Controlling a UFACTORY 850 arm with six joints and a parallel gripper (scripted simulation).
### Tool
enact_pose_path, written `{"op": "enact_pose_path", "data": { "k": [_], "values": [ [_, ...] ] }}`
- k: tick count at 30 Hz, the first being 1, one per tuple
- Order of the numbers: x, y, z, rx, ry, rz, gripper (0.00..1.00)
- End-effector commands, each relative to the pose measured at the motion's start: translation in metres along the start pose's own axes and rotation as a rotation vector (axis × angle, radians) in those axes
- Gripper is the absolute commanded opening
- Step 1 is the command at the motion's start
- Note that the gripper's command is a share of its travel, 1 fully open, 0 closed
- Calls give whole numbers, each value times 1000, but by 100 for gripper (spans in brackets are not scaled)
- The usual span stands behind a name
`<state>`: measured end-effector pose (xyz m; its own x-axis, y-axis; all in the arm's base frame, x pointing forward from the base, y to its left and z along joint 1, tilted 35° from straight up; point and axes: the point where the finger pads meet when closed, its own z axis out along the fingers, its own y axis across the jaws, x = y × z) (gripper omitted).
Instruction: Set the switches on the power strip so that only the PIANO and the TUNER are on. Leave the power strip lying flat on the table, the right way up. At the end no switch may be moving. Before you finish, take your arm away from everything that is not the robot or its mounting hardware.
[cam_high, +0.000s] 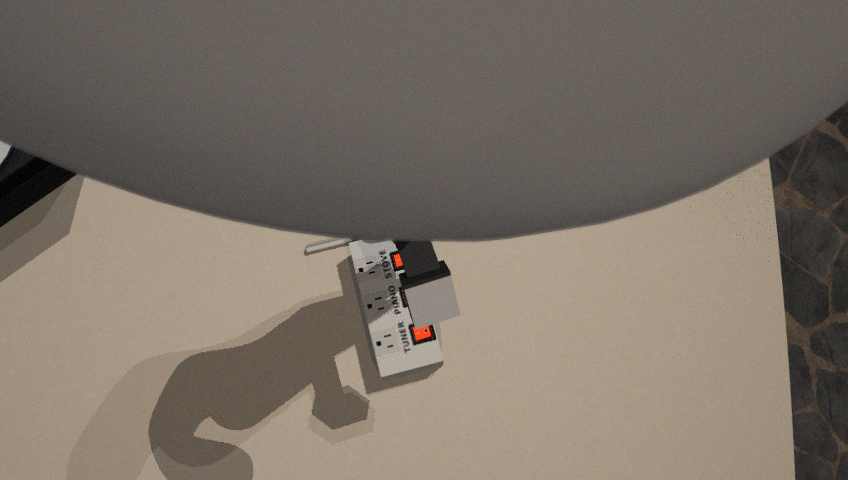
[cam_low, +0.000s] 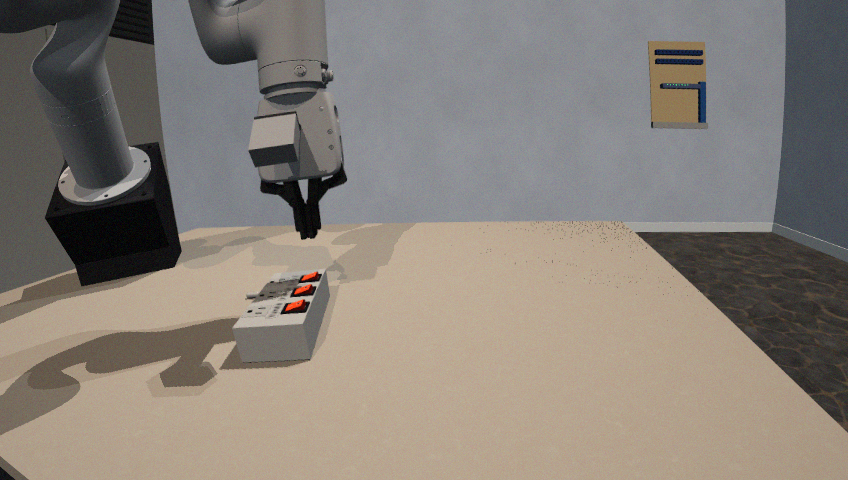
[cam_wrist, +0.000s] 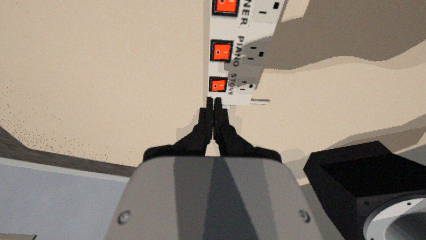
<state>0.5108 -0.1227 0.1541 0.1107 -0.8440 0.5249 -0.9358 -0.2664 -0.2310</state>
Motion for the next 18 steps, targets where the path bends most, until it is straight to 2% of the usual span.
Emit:
{"op": "enact_pose_path", "data": {
  "k": [1, 18],
  "values": [
    [0, -1, 0, 1, 0, 0, 0],
    [0, -1, 2, 1, 0, 0, 0]
  ]
}}
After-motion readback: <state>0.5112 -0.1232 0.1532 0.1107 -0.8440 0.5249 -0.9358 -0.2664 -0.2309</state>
